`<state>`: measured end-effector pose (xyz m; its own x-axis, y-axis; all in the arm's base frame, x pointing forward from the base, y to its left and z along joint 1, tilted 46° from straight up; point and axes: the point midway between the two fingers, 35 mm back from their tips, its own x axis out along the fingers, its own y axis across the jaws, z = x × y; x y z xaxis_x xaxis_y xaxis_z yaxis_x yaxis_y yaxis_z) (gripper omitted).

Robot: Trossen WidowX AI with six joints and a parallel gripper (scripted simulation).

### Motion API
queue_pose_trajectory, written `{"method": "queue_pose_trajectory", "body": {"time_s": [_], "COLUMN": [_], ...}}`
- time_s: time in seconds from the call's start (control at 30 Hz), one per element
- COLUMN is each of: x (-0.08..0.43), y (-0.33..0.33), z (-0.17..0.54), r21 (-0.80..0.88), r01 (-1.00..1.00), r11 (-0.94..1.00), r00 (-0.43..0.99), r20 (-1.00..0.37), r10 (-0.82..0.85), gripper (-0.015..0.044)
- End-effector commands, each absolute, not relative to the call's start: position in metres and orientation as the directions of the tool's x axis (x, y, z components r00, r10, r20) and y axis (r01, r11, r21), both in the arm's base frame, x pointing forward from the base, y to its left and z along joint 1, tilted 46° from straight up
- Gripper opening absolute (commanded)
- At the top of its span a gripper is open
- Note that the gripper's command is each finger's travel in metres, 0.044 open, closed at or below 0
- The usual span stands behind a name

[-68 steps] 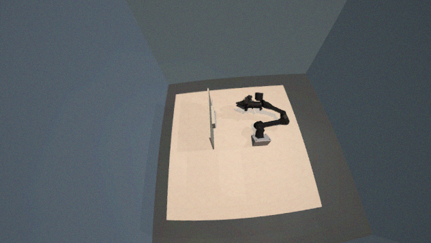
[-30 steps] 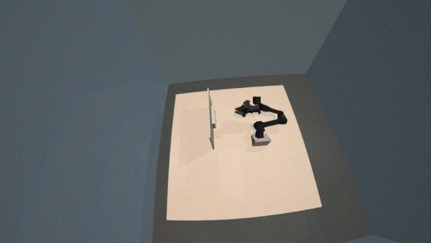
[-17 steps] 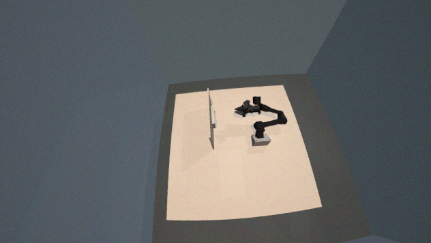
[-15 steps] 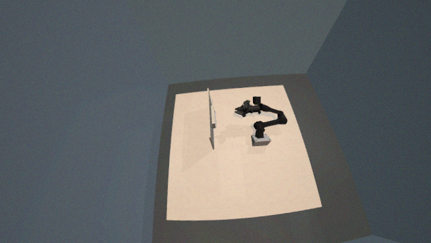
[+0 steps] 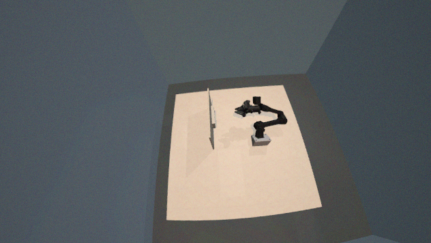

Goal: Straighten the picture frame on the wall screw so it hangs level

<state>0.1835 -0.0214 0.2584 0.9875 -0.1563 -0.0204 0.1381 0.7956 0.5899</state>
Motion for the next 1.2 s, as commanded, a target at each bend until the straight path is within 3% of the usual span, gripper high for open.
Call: {"method": "queue_pose_trajectory", "body": {"time_s": [0.0, 0.93, 1.17], "x": [0.184, 0.184, 0.225], "y": [-0.021, -0.021, -0.039], "z": [0.258, 0.258, 0.249], "r21": [0.594, 0.594, 0.616], "r01": [0.136, 0.136, 0.138], "r11": [0.793, 0.793, 0.776], "r00": [0.988, 0.988, 0.987], "r20": [-0.019, -0.019, -0.021], "r10": [-0.156, -0.156, -0.159], "gripper": [0.0260, 0.0260, 0.0260]}}
